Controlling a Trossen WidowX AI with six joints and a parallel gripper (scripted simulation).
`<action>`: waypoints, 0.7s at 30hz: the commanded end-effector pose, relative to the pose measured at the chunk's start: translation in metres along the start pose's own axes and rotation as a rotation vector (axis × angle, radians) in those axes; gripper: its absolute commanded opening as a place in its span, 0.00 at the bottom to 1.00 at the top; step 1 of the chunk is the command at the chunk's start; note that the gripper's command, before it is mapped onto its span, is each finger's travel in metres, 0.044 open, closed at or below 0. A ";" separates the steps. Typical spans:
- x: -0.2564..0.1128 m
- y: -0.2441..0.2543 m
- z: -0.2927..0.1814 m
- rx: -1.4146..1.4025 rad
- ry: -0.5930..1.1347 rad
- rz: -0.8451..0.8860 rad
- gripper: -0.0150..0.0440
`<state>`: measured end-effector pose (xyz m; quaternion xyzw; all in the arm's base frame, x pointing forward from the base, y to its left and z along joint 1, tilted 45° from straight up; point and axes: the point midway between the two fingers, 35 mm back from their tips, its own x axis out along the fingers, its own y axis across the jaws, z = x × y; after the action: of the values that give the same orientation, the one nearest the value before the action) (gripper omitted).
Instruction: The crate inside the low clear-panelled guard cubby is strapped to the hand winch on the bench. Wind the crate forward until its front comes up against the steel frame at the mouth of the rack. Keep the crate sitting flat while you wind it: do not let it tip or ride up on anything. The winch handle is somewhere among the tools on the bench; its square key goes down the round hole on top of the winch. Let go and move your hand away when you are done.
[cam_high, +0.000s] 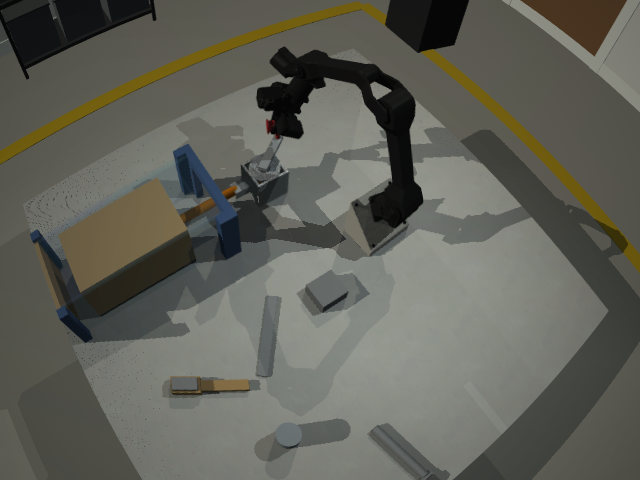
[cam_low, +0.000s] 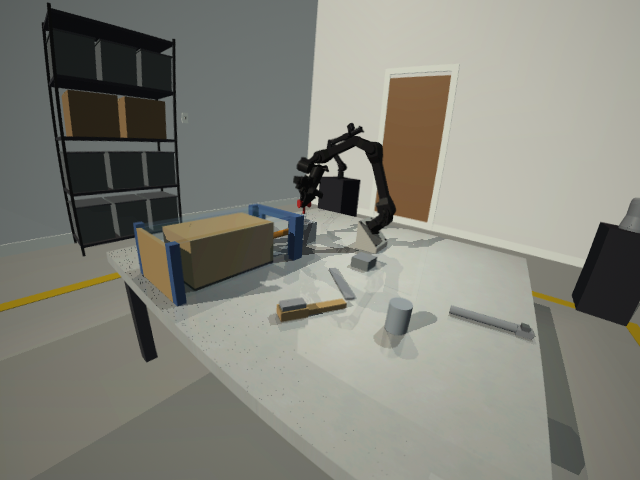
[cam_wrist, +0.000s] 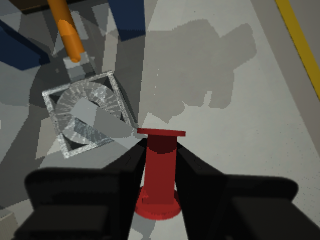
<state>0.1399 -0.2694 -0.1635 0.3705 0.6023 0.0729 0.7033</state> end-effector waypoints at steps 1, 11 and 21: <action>0.006 -0.005 0.013 -0.017 -0.015 -0.009 0.25; 0.012 -0.008 0.026 -0.018 -0.016 -0.009 0.25; 0.018 -0.008 0.040 -0.019 -0.017 -0.009 0.25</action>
<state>0.1679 -0.2817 -0.1790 0.3647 0.6016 0.0704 0.7072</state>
